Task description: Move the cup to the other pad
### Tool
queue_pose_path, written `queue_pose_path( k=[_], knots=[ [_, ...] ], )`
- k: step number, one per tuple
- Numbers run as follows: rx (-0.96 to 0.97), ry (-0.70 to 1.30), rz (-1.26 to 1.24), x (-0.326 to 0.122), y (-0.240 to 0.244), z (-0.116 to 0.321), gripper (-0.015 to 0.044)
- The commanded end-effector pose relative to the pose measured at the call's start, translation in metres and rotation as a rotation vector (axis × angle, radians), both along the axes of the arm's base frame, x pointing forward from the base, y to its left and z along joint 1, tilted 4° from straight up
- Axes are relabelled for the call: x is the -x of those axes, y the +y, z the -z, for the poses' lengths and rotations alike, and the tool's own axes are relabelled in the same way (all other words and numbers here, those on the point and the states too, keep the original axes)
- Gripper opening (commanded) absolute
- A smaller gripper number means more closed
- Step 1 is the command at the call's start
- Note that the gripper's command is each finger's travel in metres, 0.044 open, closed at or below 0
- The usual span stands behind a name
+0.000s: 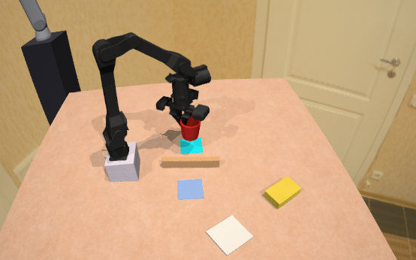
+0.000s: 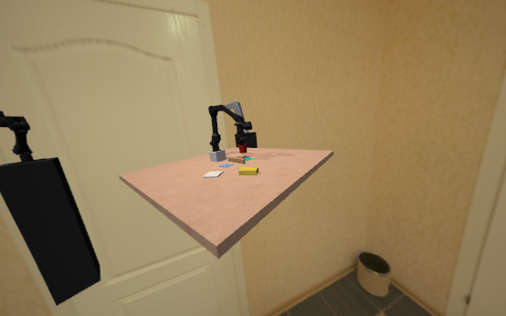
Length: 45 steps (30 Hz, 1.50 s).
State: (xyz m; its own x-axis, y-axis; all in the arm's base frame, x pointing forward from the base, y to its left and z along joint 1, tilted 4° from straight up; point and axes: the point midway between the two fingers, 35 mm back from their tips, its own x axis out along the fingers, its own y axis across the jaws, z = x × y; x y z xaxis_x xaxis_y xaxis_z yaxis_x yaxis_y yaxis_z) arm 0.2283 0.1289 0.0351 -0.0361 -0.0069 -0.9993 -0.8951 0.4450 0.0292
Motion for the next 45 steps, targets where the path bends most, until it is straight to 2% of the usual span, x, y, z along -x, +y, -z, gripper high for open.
queue_pose_path(
  k=[1,10,45],
  knots=[
    [-0.004,0.004,0.001,0.001,0.011,0.000,0.0000],
    [-0.004,0.004,0.001,0.002,0.019,0.003,0.0000],
    [-0.004,0.005,0.001,0.005,0.020,0.061,0.0000]
  ],
)
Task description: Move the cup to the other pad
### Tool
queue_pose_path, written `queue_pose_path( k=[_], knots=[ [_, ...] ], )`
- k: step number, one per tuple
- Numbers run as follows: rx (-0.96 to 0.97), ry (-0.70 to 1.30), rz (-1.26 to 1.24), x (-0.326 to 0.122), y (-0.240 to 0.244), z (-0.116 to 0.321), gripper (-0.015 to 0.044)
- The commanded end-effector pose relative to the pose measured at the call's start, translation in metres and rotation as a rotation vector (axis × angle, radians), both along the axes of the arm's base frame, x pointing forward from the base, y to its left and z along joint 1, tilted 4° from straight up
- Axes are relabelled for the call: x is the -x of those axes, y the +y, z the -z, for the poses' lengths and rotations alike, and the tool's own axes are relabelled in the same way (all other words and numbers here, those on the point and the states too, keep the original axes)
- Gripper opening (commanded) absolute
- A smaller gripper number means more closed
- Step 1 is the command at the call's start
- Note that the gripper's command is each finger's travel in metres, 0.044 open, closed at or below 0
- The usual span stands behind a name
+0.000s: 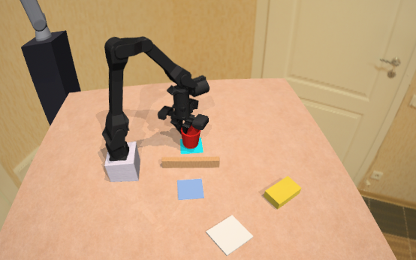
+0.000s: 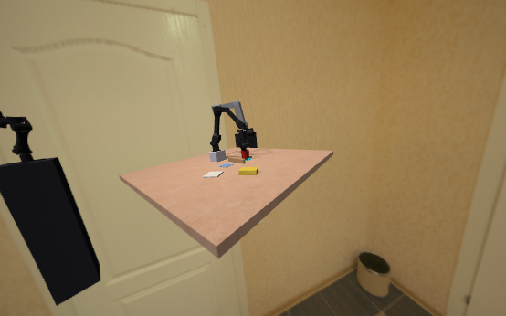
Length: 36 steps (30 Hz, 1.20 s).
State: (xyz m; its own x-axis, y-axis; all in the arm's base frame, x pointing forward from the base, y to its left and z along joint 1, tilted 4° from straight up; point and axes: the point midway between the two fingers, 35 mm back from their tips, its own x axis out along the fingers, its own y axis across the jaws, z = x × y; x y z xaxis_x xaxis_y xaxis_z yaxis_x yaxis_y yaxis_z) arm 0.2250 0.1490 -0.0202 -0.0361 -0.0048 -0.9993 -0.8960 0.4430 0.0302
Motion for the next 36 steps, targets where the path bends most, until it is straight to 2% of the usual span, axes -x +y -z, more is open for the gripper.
queue_pose_path(
  k=[1,16,21,36],
  knots=[
    [-0.002,0.005,0.003,0.002,0.000,0.006,0.0000],
    [0.001,0.002,0.000,0.001,0.000,0.004,0.0000],
    [0.001,0.002,0.000,0.001,0.000,0.004,0.0128],
    [0.001,0.003,0.001,0.000,0.000,-0.007,0.0128]
  ],
)
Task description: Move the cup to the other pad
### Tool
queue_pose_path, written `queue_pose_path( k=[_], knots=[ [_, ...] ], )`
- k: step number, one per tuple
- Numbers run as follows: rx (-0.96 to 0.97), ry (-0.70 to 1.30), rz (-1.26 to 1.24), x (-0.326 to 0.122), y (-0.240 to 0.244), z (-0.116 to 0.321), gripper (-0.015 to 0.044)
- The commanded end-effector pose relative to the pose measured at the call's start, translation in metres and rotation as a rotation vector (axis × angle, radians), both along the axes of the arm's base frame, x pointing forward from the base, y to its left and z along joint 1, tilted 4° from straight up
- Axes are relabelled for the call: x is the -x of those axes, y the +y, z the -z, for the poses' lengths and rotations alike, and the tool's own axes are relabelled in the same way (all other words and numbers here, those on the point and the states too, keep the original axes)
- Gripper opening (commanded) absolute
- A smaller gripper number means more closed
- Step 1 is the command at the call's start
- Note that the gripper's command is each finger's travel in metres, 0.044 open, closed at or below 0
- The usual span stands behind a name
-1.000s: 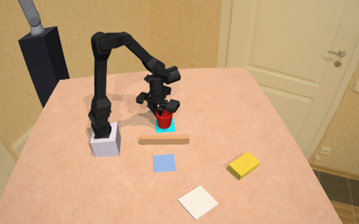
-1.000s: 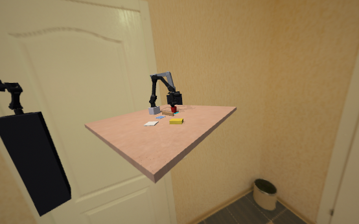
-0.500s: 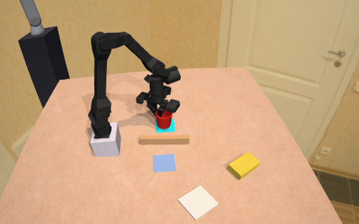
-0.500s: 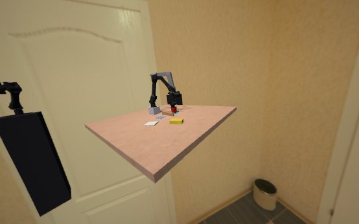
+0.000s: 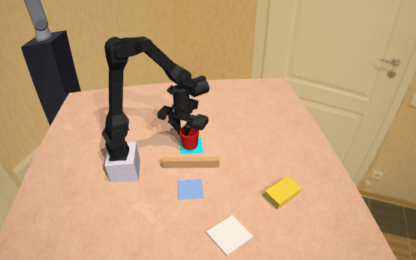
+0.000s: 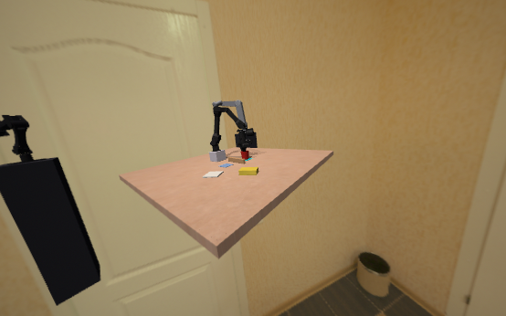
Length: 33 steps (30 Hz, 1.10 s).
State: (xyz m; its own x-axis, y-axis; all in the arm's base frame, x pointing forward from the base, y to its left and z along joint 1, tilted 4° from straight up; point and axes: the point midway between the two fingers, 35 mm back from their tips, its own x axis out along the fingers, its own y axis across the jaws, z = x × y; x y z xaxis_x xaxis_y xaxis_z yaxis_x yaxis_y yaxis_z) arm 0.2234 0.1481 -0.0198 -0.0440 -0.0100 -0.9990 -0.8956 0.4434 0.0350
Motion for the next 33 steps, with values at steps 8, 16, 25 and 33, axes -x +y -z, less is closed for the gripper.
queue_pose_path(
  k=[8,16,25,33],
  knots=[
    [-0.005,-0.005,0.001,-0.003,0.001,-0.020,0.0128],
    [-0.006,-0.004,0.002,-0.003,0.001,-0.035,0.0128],
    [-0.007,-0.004,0.003,-0.003,0.000,-0.049,0.0128],
    [-0.002,-0.003,0.005,-0.003,-0.001,-0.044,0.0285]
  ],
)
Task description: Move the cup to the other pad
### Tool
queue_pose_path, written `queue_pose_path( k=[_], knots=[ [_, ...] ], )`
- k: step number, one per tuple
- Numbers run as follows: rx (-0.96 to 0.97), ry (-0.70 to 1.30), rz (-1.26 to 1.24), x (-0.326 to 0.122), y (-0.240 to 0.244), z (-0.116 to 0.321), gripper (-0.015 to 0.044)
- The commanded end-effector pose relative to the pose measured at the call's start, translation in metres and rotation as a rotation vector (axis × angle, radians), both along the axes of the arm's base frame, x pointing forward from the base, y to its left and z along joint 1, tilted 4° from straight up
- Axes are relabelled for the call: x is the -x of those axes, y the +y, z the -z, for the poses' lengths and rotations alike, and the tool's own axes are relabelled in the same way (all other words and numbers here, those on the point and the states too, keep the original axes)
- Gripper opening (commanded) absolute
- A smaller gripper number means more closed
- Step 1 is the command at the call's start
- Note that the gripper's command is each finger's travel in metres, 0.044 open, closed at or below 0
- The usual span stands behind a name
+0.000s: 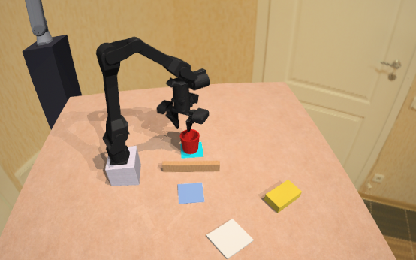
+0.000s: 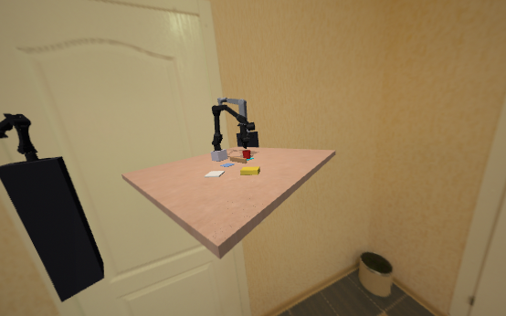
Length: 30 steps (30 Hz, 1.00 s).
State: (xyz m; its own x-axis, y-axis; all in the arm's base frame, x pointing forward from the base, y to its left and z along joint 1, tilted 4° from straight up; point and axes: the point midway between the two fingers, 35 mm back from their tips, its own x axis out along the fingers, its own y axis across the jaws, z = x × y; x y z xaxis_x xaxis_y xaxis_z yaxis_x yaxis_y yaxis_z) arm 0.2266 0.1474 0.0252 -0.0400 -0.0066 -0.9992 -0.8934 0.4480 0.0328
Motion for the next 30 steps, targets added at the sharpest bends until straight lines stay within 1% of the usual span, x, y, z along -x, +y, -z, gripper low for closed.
queue_pose_path(
  k=[1,6,20,30],
  knots=[
    [0.001,0.001,0.000,0.000,0.000,0.001,0.0312],
    [0.001,0.001,0.000,-0.001,0.000,-0.006,0.0440],
    [-0.004,0.000,-0.002,-0.004,0.000,-0.062,0.0440],
    [-0.001,-0.002,0.000,-0.005,0.000,-0.059,0.0440]
  ],
)
